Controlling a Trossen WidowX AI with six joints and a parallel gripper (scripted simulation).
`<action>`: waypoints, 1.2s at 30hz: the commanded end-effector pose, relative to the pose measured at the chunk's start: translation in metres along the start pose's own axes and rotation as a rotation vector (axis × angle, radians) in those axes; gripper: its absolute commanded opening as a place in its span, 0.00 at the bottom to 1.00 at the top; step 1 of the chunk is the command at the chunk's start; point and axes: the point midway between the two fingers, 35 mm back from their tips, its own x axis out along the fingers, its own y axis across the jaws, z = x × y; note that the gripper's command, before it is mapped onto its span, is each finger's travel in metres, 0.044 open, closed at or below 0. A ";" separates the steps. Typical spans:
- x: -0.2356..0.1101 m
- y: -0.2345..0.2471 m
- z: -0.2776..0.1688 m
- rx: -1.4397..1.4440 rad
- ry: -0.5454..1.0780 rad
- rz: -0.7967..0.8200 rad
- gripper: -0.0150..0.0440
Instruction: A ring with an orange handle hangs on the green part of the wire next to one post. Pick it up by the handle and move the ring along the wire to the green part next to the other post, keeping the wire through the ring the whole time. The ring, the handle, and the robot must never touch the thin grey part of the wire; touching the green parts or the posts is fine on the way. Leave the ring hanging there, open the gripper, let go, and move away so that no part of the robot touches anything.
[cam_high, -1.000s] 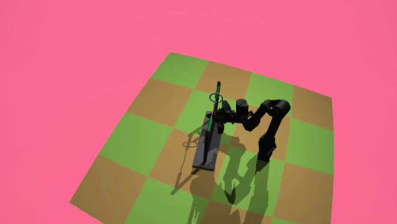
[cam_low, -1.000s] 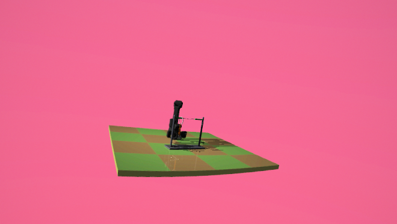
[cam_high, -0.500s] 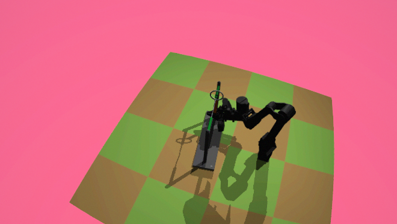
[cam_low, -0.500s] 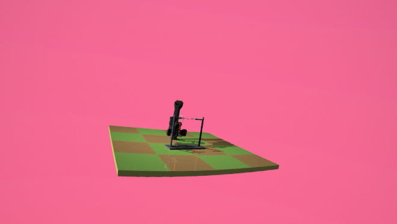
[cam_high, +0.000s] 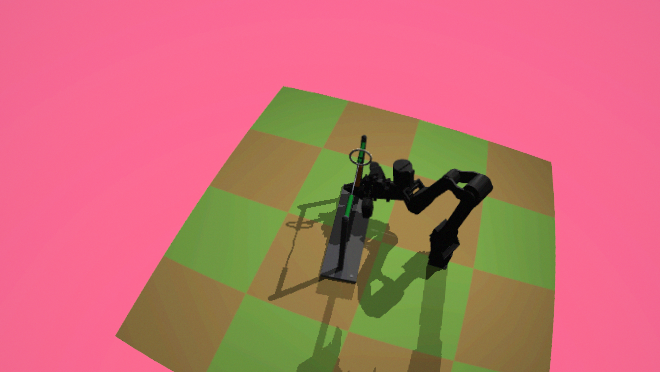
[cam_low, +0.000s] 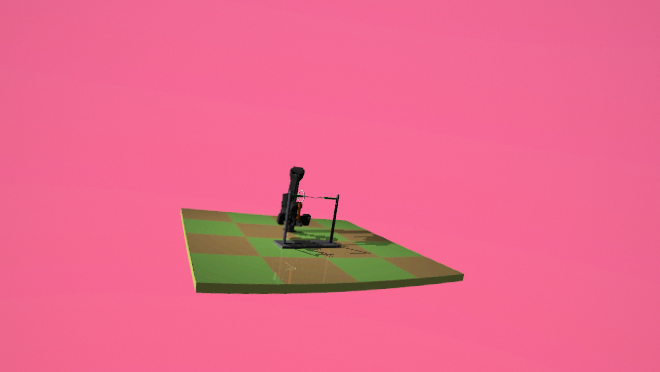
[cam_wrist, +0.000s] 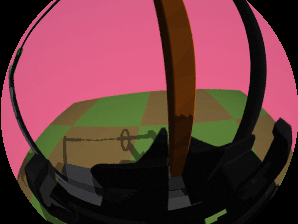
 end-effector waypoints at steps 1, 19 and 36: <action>0.000 -0.001 0.000 -0.001 0.000 -0.006 0.00; 0.000 0.014 0.001 0.003 0.004 -0.006 0.00; 0.000 0.030 0.001 0.001 0.006 -0.007 0.00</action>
